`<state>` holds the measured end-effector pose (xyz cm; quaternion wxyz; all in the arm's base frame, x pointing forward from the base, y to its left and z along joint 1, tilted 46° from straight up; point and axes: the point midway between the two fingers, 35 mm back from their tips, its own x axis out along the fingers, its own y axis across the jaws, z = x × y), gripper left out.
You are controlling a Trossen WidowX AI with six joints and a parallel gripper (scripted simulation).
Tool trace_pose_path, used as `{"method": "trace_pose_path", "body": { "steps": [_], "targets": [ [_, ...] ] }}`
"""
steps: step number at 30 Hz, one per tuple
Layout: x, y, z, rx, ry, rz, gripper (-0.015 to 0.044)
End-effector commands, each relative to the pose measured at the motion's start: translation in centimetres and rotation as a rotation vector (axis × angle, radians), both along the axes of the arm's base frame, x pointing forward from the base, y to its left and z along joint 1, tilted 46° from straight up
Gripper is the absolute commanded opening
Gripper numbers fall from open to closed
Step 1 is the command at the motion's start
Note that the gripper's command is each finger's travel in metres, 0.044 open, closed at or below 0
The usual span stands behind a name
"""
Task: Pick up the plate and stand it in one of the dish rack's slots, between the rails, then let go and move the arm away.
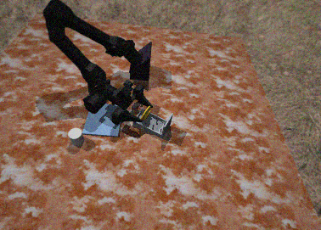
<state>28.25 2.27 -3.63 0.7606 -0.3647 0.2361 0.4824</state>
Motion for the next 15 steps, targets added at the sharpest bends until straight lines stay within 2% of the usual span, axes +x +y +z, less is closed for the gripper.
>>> {"method": "trace_pose_path", "body": {
  "steps": [1, 4, 12, 15],
  "targets": [
    [0.0, 0.0, 0.0, 0.0, 0.0, 0.0, 0.04],
    [0.2, 0.6, 0.6, -0.002, 0.002, 0.002, 0.04],
    [-0.1, 8.0, 7.7, 0.009, -0.002, 0.006, 0.04],
    [0.3, 8.7, 8.3, 0.014, -0.004, 0.006, 0.04]
  ]
}}
